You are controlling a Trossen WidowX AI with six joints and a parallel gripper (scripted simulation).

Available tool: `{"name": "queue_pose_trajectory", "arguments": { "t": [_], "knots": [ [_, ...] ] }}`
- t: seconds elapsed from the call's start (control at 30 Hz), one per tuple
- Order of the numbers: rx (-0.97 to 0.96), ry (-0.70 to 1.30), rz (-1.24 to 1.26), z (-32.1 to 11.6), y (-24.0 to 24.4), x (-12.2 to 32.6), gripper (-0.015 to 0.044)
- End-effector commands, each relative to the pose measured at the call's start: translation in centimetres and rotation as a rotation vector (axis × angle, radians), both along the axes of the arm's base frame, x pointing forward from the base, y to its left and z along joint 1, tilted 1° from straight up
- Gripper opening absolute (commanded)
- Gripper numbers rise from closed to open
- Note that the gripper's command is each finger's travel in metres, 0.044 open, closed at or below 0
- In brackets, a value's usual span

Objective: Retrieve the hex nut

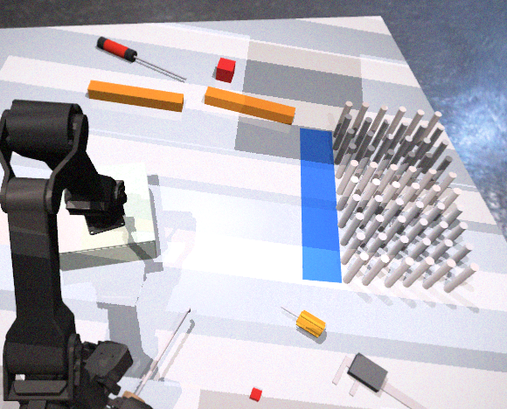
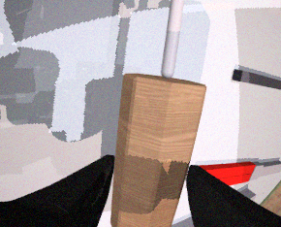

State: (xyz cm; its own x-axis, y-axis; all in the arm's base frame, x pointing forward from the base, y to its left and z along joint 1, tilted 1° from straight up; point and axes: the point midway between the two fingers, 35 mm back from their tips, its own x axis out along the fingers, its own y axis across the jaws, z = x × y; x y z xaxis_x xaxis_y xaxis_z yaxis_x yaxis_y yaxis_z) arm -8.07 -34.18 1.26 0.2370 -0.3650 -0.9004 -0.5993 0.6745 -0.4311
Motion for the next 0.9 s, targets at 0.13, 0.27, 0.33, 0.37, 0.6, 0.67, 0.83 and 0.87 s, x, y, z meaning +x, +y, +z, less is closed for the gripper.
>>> {"name": "queue_pose_trajectory", "arguments": {
  "t": [0.13, 0.27, 0.33, 0.37, 0.6, 0.67, 0.83, 0.87],
  "knots": [
    [0.003, -0.003, 0.000, -1.3, 0.1, 0.1, 0.0000],
    [0.003, -0.002, -0.001, -2.0, 0.0, 0.1, 0.0000],
    [0.001, -0.001, 0.000, -2.3, 0.0, 0.1, 0.0000],
    [0.000, 0.000, 0.000, -2.4, 0.0, 0.1, 0.0000],
    [-0.005, 0.000, 0.000, -2.4, -0.2, 0.0, 0.0079],
    [-0.005, 0.000, 0.000, -2.4, -0.2, 0.0, 0.0131],
    [-0.005, 0.000, 0.000, -2.4, -0.2, 0.0, 0.0263],
    [-0.005, 0.000, 0.000, -2.4, -0.2, 0.0, 0.0289]
  ]
}}
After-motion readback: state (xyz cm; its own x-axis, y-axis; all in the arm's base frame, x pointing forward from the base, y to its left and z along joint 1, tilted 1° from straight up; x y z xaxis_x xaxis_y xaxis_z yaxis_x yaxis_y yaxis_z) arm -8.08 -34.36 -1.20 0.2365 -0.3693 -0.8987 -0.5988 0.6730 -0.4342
